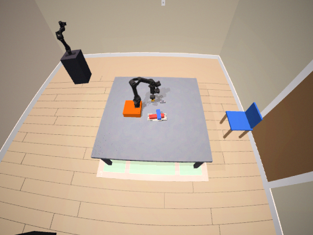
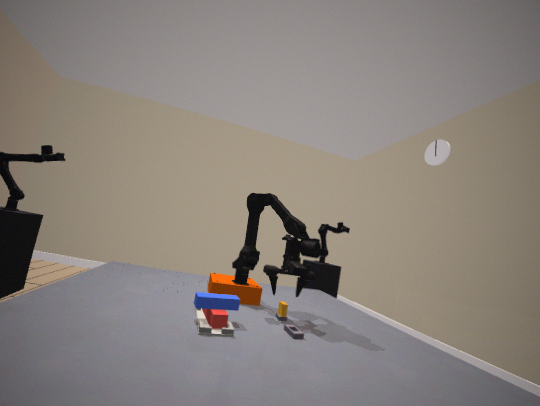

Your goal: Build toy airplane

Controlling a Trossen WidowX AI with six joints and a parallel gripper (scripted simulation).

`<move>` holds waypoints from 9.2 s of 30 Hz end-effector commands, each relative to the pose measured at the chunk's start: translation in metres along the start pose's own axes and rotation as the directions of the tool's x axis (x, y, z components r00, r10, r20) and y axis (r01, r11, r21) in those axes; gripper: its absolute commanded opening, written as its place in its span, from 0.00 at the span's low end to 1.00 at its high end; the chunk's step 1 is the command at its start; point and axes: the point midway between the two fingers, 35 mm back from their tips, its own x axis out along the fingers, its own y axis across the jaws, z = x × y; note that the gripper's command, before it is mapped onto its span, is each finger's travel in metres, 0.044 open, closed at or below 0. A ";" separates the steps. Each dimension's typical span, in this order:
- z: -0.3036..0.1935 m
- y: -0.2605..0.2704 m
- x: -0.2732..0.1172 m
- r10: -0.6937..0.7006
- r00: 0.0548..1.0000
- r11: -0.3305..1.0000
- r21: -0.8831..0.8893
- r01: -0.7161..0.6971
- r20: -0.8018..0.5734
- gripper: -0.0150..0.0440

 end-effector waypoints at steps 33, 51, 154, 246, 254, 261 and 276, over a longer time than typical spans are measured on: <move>-0.003 -0.001 0.059 -0.003 1.000 1.000 0.004 0.003 -0.011 1.00; -0.004 -0.001 0.065 -0.002 1.000 1.000 0.004 0.002 -0.010 0.42; 0.037 -0.132 -0.043 -0.014 1.000 0.998 -0.061 0.014 -0.005 0.25; -0.013 -0.269 0.021 -0.025 1.000 0.991 -0.130 0.023 -0.011 0.37; -0.012 -0.269 0.020 -0.023 1.000 0.992 -0.126 0.022 -0.005 0.38; -0.012 -0.269 0.020 -0.023 1.000 0.992 -0.126 0.022 -0.005 0.25; -0.012 -0.269 0.020 -0.023 1.000 0.992 -0.126 0.022 -0.005 0.69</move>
